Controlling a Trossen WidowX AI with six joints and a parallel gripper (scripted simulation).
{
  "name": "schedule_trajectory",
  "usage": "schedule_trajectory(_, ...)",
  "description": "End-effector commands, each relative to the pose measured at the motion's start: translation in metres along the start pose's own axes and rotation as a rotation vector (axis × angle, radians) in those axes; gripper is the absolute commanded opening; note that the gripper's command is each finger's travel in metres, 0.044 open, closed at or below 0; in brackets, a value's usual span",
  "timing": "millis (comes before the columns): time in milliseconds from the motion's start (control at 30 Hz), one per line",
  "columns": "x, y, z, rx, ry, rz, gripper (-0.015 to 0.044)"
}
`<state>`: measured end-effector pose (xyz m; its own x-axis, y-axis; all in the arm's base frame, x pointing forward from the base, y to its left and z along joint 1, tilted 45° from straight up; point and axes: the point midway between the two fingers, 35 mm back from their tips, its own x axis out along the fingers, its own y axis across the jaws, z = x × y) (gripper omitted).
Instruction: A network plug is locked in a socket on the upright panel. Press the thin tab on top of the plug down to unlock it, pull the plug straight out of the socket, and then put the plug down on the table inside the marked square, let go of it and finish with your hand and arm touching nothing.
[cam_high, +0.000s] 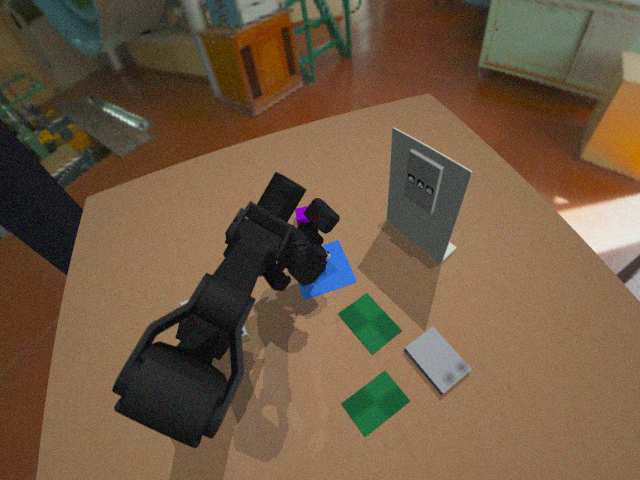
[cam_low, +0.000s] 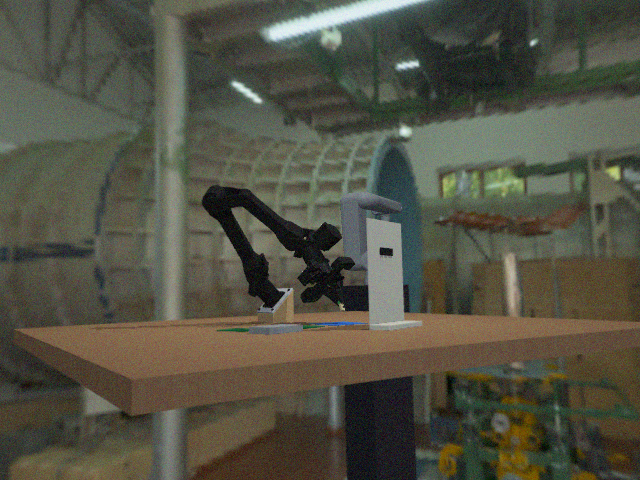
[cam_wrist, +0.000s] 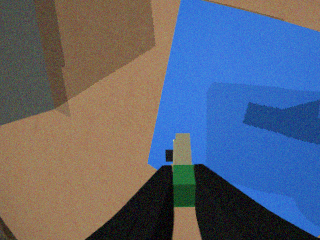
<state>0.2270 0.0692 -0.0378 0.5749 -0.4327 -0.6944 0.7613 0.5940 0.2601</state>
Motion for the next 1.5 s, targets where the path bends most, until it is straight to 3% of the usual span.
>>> schedule_trajectory(0,0.005,-0.005,-0.001,-0.01,0.002,-0.008,0.0)
schedule_trajectory(1467,0.026,-0.022,0.004,-0.005,-0.006,-0.004,0.0)
